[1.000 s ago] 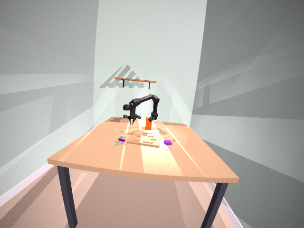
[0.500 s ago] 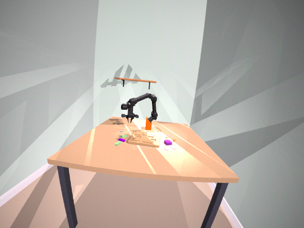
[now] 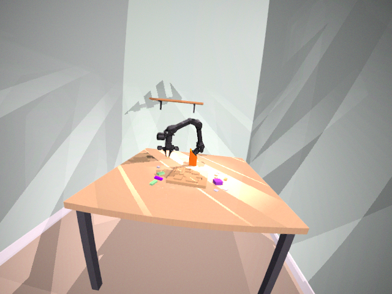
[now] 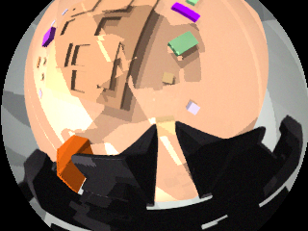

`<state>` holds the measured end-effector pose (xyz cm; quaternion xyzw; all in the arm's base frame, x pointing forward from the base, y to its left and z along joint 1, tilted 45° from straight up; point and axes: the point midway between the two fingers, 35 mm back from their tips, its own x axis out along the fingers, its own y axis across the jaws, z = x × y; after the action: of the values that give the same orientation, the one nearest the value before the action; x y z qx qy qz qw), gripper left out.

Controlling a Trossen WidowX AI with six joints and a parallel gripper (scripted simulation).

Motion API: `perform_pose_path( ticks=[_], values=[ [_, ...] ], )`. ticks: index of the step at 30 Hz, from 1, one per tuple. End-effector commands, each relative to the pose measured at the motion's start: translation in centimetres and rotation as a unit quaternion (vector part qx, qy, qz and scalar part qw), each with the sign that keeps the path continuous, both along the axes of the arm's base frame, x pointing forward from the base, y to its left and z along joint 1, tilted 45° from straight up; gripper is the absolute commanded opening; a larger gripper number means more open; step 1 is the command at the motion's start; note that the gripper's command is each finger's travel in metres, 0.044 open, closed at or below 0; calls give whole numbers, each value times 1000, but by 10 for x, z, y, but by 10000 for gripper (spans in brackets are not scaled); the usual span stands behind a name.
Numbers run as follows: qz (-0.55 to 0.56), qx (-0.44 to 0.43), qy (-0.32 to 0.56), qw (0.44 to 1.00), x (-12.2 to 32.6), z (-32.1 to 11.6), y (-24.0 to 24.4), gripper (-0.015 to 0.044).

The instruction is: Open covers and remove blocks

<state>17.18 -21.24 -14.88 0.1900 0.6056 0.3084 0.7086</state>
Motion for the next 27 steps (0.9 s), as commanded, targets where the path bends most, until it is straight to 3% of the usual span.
perform_pose_path(
  ticks=[1,27],
  values=[
    [1,5,2,1000,0,-7,7,80],
    [1,5,2,1000,5,-40,35,80]
  ],
)
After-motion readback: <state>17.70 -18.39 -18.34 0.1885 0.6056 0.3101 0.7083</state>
